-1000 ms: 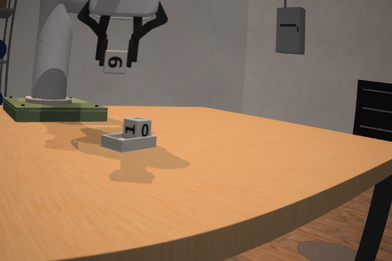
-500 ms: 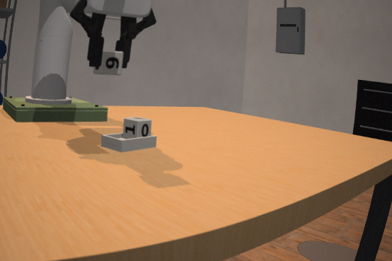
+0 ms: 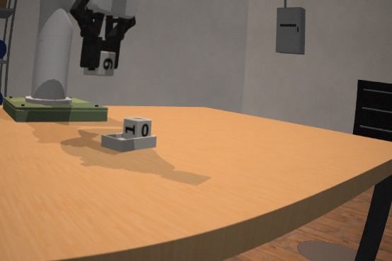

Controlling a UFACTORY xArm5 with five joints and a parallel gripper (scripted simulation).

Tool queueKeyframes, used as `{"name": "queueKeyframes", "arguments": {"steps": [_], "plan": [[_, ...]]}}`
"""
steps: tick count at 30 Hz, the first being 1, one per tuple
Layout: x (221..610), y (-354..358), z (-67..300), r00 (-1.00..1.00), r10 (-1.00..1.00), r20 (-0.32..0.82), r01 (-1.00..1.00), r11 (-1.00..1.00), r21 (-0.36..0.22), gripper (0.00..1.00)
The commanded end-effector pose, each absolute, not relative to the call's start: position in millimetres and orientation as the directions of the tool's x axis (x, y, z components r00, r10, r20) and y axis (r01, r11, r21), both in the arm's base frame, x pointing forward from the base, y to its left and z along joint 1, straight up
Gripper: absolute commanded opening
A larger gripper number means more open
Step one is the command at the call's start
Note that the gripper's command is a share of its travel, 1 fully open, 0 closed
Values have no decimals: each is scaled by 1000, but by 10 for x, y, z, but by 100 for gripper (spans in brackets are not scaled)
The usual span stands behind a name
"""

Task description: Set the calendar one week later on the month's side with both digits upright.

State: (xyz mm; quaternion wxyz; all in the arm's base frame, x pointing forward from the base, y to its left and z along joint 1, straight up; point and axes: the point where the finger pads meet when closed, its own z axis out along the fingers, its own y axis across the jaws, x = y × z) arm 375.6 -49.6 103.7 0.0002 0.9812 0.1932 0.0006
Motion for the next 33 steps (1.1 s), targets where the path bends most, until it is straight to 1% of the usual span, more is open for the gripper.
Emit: {"name": "queueKeyframes", "arguments": {"steps": [1, 3, 14, 15, 17, 20, 27, 33], "plan": [[3775, -526, 1045, 886, 463, 4, 463, -886, 3, 29], [3785, -569, 1040, 821, 570, 3, 570, -821, 3, 29], [3808, -684, 1027, 596, 803, 2, 803, -596, 4, 29], [3812, -702, 1025, 553, 833, 2, 833, -553, 4, 29], [3812, -702, 1025, 553, 833, 2, 833, -553, 4, 29], [3820, -751, 1019, 434, 901, 1, 901, -434, 4, 29], [3830, -813, 1012, 271, 963, 0, 963, -271, 4, 29], [3833, -832, 1010, 219, 976, 0, 976, -219, 4, 29]]}}
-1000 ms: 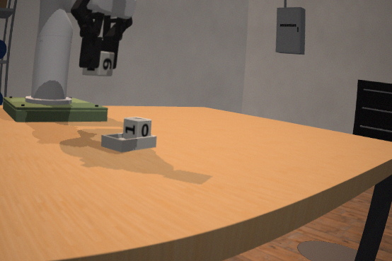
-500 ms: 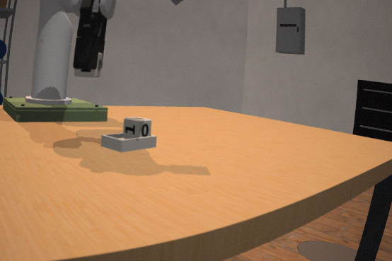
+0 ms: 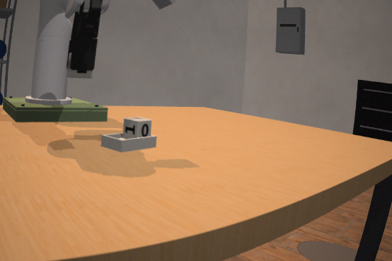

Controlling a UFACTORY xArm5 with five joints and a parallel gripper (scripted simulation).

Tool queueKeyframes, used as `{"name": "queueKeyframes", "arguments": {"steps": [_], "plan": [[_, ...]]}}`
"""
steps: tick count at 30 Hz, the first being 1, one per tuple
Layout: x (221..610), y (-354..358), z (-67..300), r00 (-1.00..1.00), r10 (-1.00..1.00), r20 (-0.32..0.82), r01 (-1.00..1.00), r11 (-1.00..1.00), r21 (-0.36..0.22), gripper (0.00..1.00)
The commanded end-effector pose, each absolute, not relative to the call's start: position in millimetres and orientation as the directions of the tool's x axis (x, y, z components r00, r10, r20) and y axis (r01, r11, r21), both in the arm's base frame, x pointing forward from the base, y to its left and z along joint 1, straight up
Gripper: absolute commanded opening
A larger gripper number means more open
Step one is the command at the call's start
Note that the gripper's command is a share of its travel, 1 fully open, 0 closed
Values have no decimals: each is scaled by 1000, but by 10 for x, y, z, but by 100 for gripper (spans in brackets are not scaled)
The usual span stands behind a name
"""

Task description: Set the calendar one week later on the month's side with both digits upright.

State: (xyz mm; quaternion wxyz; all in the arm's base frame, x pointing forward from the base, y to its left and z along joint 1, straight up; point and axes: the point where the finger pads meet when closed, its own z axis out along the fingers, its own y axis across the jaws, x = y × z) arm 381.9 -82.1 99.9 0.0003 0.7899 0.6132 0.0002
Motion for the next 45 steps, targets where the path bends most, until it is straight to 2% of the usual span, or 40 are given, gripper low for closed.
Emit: {"name": "queueKeyframes", "arguments": {"steps": [1, 23, 45], "plan": [[3833, -832, 1010, 219, 976, 0, 976, -219, 4, 29], [3833, -834, 958, 214, 977, 0, 977, -214, 4, 29], [3835, -838, 153, 213, 977, 0, 977, -213, 4, 29]]}}
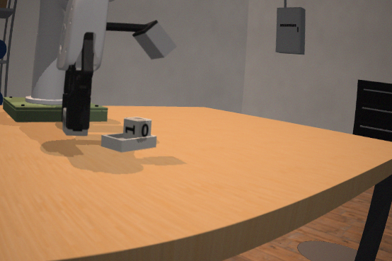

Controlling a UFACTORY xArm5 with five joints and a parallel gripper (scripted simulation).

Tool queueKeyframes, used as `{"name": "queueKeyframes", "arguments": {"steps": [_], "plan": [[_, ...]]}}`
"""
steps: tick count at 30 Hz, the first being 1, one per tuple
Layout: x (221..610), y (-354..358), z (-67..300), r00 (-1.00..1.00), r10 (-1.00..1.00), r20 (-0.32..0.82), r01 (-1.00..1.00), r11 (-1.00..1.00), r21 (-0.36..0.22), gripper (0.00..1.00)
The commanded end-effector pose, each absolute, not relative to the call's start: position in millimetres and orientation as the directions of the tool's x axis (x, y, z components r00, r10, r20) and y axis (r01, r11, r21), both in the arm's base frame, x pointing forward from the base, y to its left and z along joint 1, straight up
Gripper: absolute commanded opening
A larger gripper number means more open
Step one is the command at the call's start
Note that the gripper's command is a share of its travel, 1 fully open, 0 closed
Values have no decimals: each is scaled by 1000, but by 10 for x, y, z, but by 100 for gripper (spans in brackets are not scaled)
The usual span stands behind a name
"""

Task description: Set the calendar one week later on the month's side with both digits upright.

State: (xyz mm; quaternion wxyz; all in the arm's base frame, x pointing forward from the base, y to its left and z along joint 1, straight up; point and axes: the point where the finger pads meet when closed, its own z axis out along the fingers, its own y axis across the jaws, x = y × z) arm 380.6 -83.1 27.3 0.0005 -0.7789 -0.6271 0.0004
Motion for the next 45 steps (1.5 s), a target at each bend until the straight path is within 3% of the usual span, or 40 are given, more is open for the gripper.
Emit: {"name": "queueKeyframes", "arguments": {"steps": [1, 45], "plan": [[3835, -838, 127, 213, 977, 0, 977, -213, 4, 29], [3835, -839, 54, 213, 977, 0, 977, -213, 4, 29]]}}
